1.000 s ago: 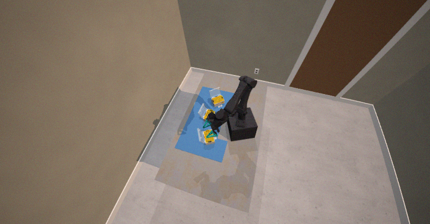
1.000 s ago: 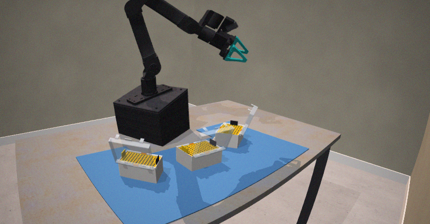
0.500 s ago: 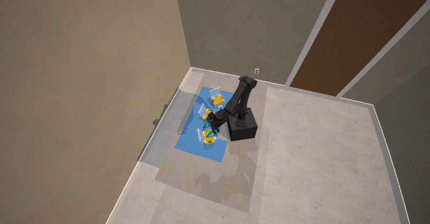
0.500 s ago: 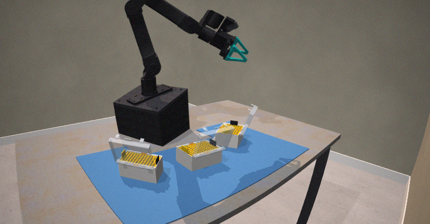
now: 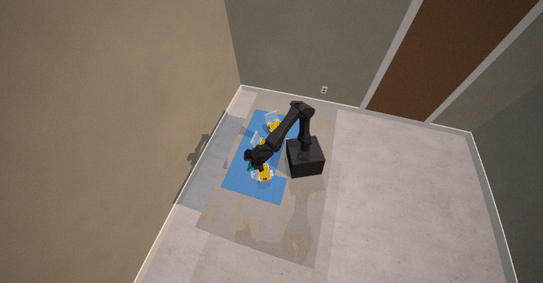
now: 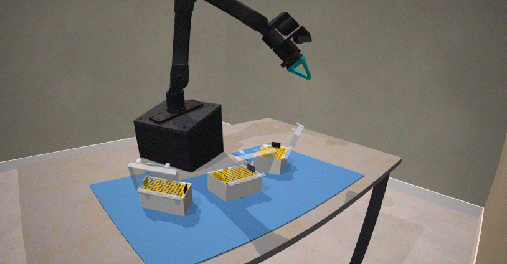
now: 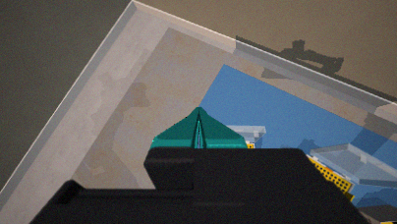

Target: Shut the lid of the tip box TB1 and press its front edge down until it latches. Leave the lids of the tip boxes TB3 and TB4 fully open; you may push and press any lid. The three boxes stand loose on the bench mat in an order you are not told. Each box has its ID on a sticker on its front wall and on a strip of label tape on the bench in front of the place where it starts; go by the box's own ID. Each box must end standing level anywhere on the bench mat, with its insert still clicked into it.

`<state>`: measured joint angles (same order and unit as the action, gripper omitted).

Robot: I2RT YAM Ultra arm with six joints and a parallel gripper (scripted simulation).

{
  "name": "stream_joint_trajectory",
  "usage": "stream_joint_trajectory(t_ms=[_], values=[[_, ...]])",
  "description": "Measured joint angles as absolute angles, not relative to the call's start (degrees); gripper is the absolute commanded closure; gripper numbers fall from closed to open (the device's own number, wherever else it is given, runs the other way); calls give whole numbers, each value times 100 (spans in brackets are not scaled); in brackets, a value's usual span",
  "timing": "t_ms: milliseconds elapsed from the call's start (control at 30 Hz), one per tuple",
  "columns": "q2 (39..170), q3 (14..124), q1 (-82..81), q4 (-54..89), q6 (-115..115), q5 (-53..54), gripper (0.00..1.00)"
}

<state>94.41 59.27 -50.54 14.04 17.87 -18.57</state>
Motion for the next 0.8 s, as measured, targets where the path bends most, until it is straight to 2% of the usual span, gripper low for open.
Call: stream_joint_trajectory(t_ms=[233, 367, 800], values=[[10252, 7013, -4786, 2460, 1695, -1684, 100], [10562, 7273, -4600, 2880, 1621, -1605, 100], [12280, 9441, -4025, 4825, 1426, -1275, 100]])
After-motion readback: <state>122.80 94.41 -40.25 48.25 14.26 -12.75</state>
